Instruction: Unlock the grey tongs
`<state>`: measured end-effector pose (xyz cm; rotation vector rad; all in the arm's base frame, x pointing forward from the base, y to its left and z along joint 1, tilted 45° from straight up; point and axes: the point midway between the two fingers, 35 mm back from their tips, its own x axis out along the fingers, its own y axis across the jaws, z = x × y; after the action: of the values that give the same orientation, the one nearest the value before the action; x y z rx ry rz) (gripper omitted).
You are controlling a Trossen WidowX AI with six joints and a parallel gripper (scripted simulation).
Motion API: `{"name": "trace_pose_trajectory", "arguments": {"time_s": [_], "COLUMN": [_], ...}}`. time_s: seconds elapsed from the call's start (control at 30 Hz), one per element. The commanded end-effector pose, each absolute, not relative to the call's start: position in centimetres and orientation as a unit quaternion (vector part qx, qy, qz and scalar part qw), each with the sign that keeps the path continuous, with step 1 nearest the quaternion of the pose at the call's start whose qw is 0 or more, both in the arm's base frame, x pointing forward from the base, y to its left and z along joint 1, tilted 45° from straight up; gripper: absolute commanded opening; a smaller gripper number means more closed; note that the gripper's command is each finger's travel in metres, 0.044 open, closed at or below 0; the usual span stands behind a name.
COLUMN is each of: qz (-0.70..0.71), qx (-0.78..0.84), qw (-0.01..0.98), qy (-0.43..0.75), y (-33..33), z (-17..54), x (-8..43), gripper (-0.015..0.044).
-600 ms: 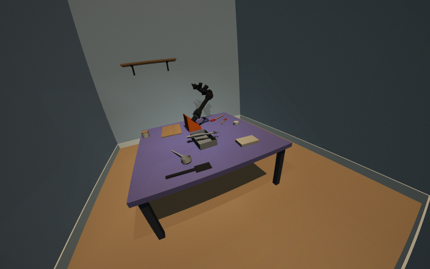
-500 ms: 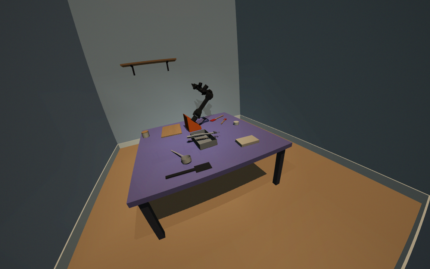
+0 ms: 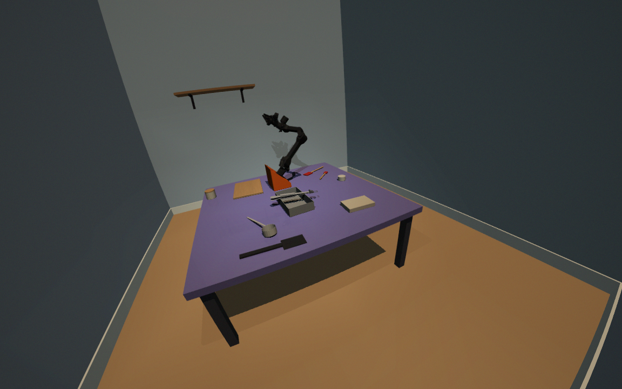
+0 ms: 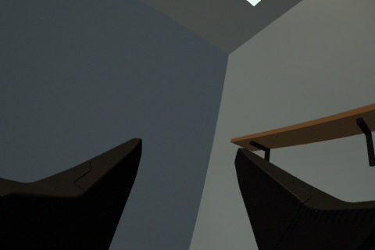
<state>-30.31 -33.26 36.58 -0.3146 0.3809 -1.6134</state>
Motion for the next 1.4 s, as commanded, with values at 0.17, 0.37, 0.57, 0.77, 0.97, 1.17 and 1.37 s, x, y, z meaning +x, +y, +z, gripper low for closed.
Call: {"name": "trace_pose_trajectory", "arguments": {"time_s": [0.17,0.37,0.57,0.77,0.97,1.17,1.37], "qz": [-0.597,-0.509,-0.418,-0.303,-0.180,-0.050,0.085], "qx": [-0.143,-0.138,-0.158,-0.174,-0.195,-0.225,-0.257], "qw": [0.767,0.829,0.870,0.911,0.938,0.947,0.937], "qy": [0.187,0.189,0.208,0.220,0.224,0.225,0.220], "y": [-40.7,-43.3,-44.0,-42.3,-38.3,-32.4,-24.6], "z": [31.1,28.1,25.2,21.8,18.8,15.6,12.6], "x": [-18.6,-9.9,-1.0,8.7,17.6,25.1,30.9], "gripper": [0.0260,0.0260,0.0260,0.0260,0.0260,0.0260,0.0260]}}
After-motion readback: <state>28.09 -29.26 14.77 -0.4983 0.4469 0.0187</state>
